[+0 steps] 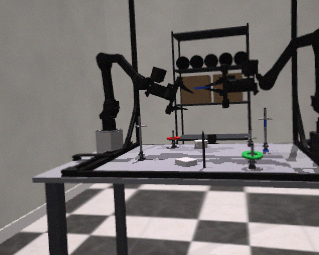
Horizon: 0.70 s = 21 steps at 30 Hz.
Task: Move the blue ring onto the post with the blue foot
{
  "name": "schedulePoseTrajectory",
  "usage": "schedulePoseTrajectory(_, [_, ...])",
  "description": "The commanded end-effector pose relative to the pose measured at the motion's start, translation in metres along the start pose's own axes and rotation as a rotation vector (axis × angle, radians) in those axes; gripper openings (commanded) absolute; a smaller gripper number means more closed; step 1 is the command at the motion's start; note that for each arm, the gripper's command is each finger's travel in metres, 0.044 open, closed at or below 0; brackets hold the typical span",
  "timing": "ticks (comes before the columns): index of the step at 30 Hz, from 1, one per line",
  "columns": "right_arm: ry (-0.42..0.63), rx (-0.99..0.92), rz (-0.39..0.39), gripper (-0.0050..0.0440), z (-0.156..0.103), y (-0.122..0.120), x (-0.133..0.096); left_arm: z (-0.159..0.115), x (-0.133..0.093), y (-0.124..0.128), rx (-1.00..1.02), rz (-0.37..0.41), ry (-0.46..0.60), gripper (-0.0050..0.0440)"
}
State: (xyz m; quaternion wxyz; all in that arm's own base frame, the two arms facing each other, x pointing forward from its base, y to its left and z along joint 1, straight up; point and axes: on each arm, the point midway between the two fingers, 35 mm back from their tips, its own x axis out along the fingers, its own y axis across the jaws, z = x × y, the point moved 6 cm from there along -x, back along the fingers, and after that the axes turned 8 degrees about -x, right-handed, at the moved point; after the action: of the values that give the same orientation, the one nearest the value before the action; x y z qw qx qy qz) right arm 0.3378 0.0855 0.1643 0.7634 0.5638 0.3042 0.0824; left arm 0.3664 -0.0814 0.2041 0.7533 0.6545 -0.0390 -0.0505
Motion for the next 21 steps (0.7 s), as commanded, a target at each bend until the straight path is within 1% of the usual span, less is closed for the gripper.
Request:
schedulePoseTrajectory(1, [-0.077, 0.057, 0.079, 0.04, 0.029, -0.006, -0.005, 0.0, -0.001, 0.002, 0.001, 0.008, 0.004, 0.0])
schedulePoseTrajectory(8, [-0.243, 0.105, 0.286, 0.04, 0.086, -0.007, -0.031, 0.0, -0.001, 0.002, 0.001, 0.008, 0.004, 0.0])
schedulePoseTrajectory(10, [-0.243, 0.105, 0.286, 0.04, 0.086, -0.007, -0.031, 0.0, -0.001, 0.002, 0.001, 0.008, 0.004, 0.0])
schedulePoseTrajectory(11, [-0.263, 0.094, 0.323, 0.04, 0.091, -0.004, -0.036, 0.0, -0.001, 0.002, 0.001, 0.008, 0.004, 0.0])
schedulePoseTrajectory(12, [-0.273, 0.095, 0.336, 0.04, 0.095, -0.005, -0.038, 0.0, -0.001, 0.002, 0.001, 0.008, 0.004, 0.0])
schedulePoseTrajectory(15, [-0.275, 0.095, 0.338, 0.04, 0.096, -0.005, -0.038, 0.0, -0.001, 0.002, 0.001, 0.008, 0.004, 0.0])
schedulePoseTrajectory(21, [-0.275, 0.095, 0.338, 0.04, 0.099, -0.001, -0.029, 0.0, -0.001, 0.002, 0.001, 0.008, 0.004, 0.0])
